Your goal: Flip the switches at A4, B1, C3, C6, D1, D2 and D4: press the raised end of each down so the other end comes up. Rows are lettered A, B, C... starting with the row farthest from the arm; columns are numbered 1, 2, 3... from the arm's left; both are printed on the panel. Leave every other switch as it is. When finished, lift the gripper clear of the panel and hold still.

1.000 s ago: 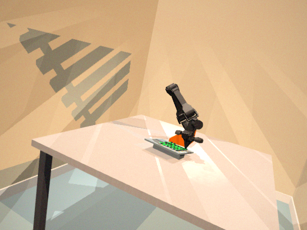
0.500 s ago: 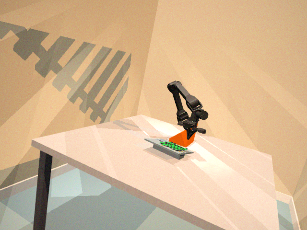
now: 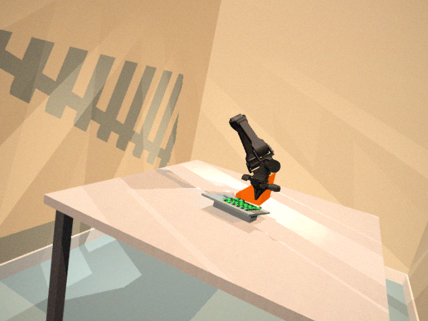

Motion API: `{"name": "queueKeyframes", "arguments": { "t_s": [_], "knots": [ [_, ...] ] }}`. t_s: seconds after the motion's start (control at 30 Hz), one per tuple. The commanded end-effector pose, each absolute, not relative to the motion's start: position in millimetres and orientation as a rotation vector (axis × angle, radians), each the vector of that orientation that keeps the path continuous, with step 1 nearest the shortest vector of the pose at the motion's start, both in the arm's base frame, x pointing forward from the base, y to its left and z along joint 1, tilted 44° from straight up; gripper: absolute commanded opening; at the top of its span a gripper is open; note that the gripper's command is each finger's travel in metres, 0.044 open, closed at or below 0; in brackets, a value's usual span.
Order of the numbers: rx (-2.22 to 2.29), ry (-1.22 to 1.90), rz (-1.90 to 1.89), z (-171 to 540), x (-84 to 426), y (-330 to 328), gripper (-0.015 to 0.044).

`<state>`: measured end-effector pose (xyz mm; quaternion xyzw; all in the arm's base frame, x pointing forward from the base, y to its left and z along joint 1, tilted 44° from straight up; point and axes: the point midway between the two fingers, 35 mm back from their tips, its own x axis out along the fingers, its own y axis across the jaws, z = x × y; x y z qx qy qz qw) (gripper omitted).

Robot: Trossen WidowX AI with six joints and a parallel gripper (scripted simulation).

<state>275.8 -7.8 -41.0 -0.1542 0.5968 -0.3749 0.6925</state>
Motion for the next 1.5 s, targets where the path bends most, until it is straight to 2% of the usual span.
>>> {"name": "queueKeyframes", "arguments": {
  "t_s": [0.0,1.47],
  "knots": [
    [-0.357,1.333,-0.835,-47.6,275.8,-14.0,0.0],
    [-0.357,1.332,-0.835,-59.5,276.4,-26.3,0.0]
  ]
}}
